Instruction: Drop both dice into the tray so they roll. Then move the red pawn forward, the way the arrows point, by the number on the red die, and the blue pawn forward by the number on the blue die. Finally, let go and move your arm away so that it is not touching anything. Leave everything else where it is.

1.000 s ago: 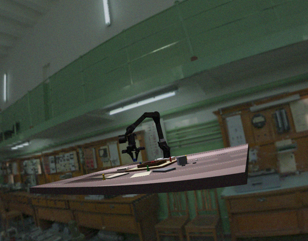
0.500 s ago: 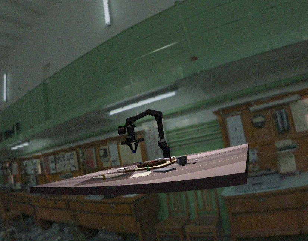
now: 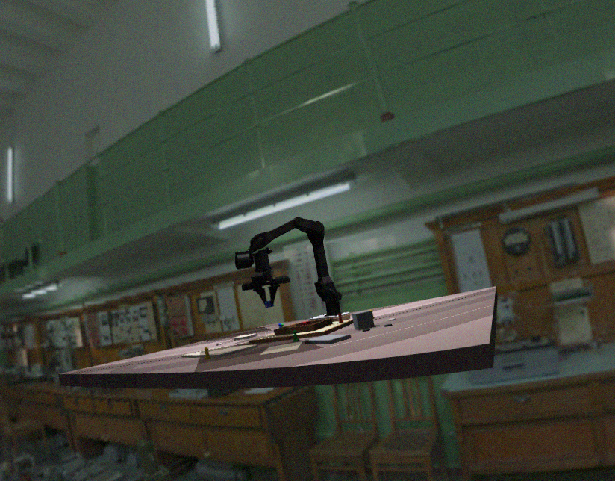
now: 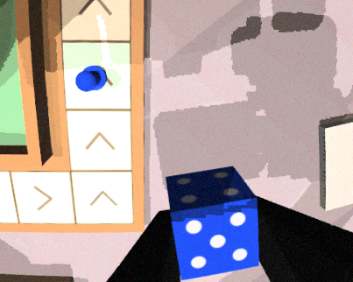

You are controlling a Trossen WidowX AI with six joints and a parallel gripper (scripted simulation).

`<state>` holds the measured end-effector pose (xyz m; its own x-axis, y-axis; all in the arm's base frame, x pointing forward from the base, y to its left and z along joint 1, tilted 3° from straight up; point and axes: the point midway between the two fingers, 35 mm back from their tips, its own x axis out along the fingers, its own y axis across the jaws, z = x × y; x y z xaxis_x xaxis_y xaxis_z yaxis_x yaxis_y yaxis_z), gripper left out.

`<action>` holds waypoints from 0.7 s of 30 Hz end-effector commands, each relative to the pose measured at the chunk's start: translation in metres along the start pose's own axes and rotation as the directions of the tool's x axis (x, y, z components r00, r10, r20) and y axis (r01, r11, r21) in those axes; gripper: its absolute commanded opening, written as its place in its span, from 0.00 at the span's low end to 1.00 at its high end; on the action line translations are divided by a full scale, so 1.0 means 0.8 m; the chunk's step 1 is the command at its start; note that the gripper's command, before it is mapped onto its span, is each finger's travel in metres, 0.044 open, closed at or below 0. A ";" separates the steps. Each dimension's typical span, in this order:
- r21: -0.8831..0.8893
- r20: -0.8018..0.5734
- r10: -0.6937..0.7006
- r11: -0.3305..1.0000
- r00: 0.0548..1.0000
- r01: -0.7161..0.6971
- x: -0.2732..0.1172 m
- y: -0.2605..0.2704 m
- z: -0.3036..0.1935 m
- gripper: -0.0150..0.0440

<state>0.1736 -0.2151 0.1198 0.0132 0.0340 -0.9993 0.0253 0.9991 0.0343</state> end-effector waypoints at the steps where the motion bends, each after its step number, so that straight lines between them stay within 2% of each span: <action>1: 0.015 0.008 0.001 1.000 1.000 -0.001 0.002 0.012 0.019 0.25; 21: 0.100 0.016 0.005 0.995 1.000 -0.006 0.023 0.090 0.106 0.25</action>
<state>0.2496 -0.1534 0.1050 0.0205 0.0378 -0.9991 0.1061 0.9936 0.0398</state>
